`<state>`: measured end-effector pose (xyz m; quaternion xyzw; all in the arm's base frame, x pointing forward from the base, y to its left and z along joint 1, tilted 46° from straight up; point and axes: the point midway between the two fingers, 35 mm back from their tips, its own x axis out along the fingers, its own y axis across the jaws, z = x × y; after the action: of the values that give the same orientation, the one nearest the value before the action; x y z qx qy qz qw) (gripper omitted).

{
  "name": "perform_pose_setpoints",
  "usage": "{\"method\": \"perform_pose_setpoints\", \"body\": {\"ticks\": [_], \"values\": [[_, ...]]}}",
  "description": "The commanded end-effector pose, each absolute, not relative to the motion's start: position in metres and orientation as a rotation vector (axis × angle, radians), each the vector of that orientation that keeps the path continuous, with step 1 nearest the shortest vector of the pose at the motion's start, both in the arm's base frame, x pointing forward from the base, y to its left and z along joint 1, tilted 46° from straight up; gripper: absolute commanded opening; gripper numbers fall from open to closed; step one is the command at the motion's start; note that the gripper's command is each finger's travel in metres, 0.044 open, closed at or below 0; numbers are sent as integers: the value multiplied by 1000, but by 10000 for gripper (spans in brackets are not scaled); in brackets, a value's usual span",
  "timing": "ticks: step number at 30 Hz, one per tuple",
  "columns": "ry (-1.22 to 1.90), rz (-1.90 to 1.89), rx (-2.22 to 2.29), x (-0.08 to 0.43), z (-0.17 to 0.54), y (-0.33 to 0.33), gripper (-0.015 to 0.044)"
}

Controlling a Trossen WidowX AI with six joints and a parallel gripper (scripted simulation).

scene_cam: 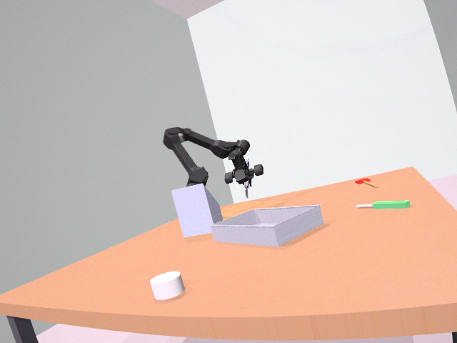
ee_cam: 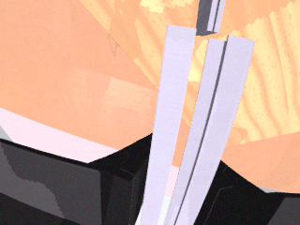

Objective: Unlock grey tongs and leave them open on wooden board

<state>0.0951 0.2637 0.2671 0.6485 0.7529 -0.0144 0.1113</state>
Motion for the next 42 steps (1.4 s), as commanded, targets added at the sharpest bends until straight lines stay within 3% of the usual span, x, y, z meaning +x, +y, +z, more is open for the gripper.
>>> {"method": "perform_pose_setpoints", "body": {"ticks": [1,23,42], "values": [[2160,-87,1881,92,266,268,-150],[1831,-358,1525,61,236,253,-150],[1832,-364,1521,61,227,263,-150]]}}
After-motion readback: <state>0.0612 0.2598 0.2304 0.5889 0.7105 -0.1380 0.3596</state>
